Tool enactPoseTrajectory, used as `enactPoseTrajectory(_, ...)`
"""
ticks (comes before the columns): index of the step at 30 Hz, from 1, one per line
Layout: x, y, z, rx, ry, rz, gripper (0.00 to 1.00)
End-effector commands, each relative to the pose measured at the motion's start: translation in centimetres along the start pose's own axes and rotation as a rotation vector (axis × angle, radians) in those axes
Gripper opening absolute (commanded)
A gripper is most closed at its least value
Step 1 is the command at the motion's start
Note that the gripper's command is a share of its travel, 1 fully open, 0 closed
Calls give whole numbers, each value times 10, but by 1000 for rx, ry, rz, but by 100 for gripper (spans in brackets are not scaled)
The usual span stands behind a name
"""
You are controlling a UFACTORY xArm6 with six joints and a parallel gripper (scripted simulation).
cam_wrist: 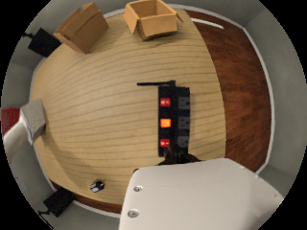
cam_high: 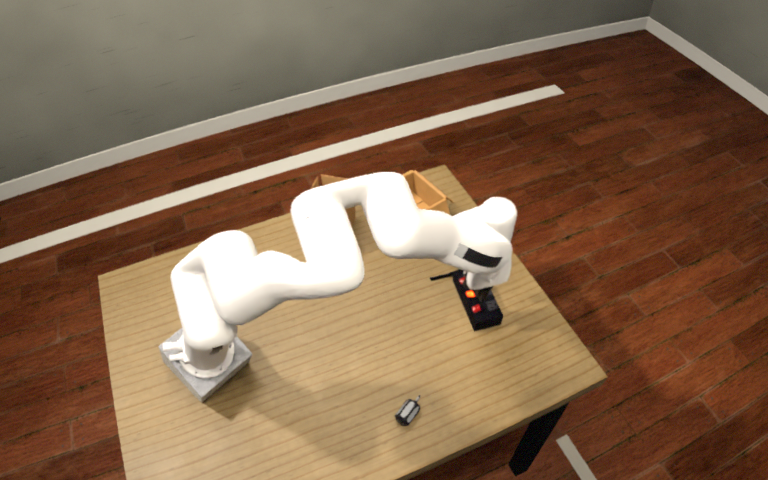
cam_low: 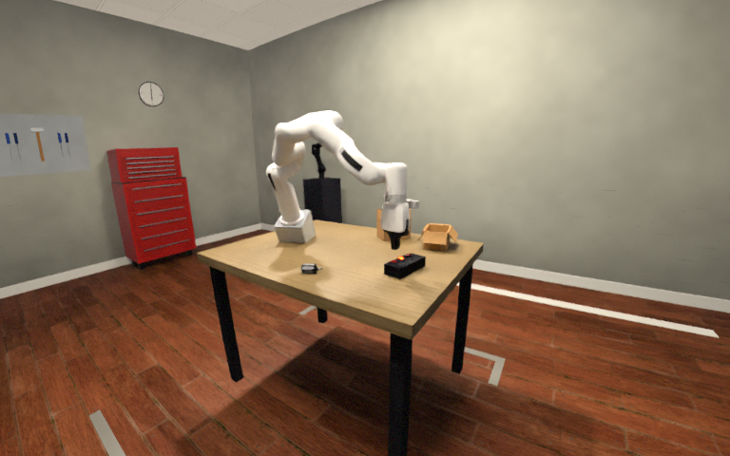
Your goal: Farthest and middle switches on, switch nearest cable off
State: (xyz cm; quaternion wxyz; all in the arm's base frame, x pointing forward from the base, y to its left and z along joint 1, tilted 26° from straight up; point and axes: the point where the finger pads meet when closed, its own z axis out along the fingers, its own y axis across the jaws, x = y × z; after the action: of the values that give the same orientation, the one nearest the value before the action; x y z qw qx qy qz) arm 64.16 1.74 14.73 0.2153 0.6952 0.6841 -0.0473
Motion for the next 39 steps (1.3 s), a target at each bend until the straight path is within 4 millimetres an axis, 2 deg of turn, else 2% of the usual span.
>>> enactPoseTrajectory(1,0,2,-2,-5,1,1,0)
enactPoseTrajectory(17,0,2,5,-5,2,1,0)
enactPoseTrajectory(39,-1,2,30,-5,2,1,0)
